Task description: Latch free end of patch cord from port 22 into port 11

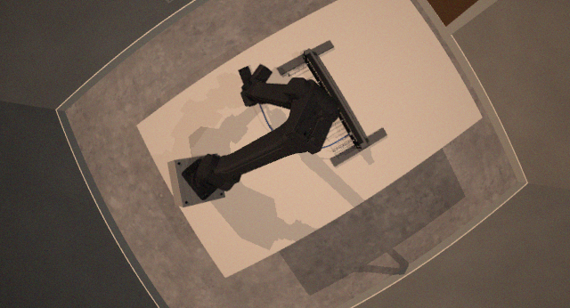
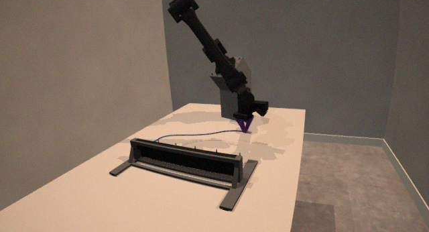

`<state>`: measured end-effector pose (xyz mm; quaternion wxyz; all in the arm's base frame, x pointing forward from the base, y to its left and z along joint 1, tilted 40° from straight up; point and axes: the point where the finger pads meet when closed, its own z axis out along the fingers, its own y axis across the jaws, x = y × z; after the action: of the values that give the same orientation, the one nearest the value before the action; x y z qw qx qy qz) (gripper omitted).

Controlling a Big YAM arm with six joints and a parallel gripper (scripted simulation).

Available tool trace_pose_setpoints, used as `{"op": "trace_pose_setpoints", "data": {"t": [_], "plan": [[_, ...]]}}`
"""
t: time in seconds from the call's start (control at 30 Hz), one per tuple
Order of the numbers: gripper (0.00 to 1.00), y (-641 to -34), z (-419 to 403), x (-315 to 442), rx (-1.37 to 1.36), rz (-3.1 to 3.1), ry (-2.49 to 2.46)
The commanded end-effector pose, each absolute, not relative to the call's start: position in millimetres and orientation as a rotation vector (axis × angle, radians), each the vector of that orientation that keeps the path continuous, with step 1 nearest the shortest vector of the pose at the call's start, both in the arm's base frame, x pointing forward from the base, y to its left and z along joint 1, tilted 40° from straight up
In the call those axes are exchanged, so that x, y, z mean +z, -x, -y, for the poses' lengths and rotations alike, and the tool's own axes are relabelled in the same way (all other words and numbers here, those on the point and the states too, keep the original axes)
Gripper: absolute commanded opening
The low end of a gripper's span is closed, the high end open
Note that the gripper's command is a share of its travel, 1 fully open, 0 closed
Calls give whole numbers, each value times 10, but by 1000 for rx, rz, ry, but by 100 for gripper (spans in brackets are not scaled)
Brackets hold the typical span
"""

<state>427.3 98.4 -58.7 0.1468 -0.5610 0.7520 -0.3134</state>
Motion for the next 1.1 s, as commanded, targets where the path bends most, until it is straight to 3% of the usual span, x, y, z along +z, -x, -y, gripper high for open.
{"op": "trace_pose_setpoints", "data": {"t": [0.0, 1.07], "plan": [[0, -4341, -932, -450, -891, -2188, 1539], [0, -4714, -443, 268, -711, -2412, 856]]}}
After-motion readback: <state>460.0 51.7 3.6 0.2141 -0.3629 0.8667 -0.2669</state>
